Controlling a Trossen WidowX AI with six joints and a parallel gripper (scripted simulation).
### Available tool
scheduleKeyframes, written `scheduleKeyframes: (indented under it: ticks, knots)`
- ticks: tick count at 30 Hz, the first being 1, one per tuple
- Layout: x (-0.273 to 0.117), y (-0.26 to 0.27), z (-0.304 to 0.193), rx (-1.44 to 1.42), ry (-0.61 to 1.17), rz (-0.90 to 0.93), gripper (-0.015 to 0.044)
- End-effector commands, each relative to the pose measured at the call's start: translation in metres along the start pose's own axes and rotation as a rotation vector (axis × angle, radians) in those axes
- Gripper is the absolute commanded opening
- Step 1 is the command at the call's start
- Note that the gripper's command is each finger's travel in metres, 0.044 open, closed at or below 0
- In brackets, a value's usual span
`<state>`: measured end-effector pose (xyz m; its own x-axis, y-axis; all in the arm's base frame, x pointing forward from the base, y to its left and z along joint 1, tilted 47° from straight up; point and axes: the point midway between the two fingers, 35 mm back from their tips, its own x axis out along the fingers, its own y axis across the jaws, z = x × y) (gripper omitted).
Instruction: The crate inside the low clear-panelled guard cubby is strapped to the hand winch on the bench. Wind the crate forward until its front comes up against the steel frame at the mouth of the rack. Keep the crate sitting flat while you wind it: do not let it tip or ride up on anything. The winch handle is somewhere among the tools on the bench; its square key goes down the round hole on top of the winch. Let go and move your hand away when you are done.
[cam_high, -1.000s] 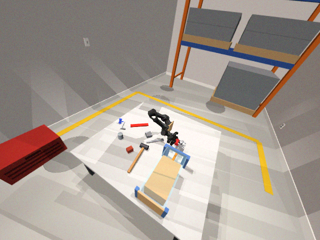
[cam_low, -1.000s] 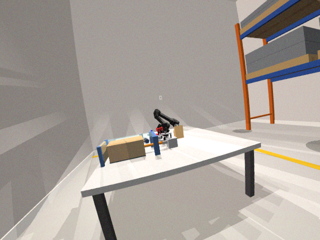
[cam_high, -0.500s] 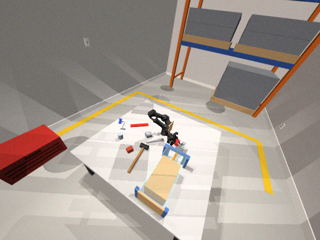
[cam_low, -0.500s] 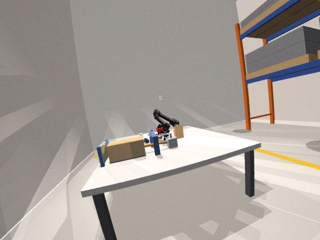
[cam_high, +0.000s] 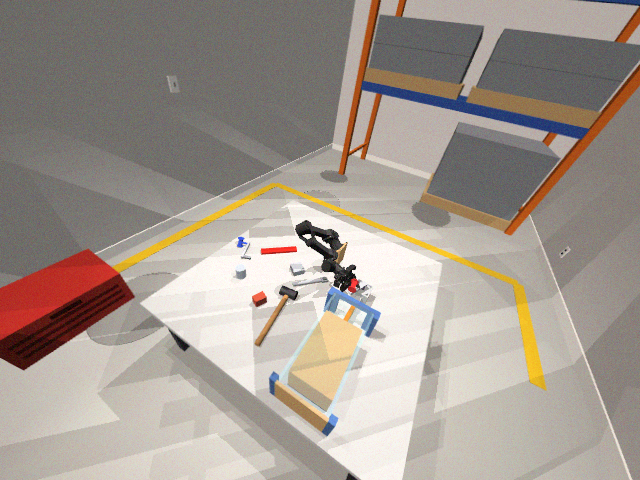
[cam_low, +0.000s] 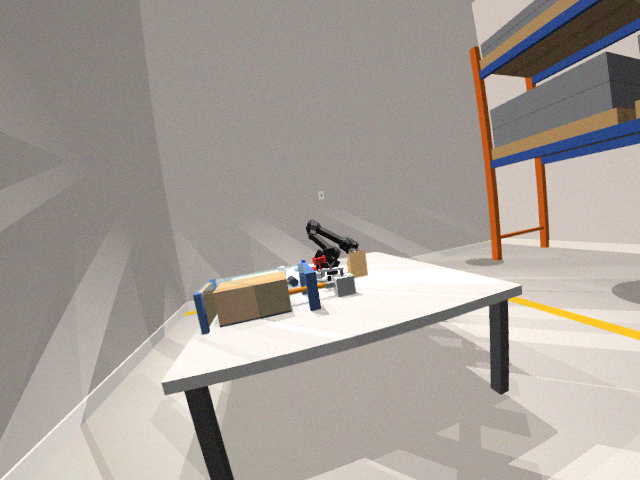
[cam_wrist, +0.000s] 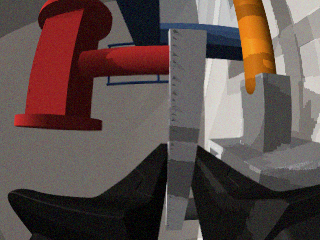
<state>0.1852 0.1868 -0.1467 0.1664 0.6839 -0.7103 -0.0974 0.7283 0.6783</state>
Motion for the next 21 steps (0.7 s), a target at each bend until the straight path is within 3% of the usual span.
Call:
scheduleKeyframes:
  ticks: [1, 2, 11, 21]
  knots:
    - [0.0002, 0.0003, -0.0006, -0.008, 0.002, 0.010, 0.0000]
    - [0.0002, -0.0003, -0.0006, -0.008, 0.001, 0.010, 0.0000]
    - [0.0001, -0.0005, -0.0002, -0.001, 0.000, 0.000, 0.0236]
    - [0.0001, -0.0005, -0.0002, -0.001, 0.000, 0.000, 0.0240]
